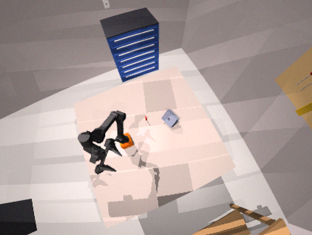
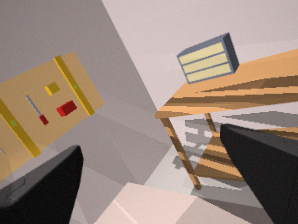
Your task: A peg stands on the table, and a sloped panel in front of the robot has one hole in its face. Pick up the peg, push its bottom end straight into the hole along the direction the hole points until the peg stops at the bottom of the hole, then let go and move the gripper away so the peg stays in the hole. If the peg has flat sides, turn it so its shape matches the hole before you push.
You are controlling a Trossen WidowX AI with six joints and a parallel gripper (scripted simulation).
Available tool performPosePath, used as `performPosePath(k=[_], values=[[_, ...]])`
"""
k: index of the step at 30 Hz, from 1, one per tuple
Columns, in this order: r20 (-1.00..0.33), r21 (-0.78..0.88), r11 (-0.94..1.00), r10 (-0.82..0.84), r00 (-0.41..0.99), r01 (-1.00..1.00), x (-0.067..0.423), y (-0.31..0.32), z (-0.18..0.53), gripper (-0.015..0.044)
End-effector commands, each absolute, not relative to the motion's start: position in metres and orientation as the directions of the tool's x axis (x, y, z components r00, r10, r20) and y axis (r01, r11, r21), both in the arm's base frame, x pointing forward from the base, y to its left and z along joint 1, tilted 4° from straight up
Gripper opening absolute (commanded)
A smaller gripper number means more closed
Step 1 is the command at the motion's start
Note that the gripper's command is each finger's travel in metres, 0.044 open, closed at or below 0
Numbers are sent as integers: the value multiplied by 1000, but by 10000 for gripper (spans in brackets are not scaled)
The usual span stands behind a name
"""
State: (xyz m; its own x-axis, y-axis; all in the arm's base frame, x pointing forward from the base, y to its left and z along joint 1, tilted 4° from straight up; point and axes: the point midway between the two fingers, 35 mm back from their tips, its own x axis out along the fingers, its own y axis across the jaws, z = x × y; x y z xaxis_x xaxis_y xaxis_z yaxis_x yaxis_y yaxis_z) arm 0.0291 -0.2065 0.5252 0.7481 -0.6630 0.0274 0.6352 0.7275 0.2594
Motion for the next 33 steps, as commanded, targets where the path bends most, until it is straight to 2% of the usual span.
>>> performPosePath(k=[1, 2, 17, 33], values=[[28, 259, 727, -663, 748, 635, 29, -207, 525, 426], [30, 257, 727, -664, 747, 636, 29, -207, 525, 440], [71, 269, 765, -621, 781, 584, 47, -220, 522, 440], [76, 379, 788, -549, 832, 486, 73, -244, 506, 440]])
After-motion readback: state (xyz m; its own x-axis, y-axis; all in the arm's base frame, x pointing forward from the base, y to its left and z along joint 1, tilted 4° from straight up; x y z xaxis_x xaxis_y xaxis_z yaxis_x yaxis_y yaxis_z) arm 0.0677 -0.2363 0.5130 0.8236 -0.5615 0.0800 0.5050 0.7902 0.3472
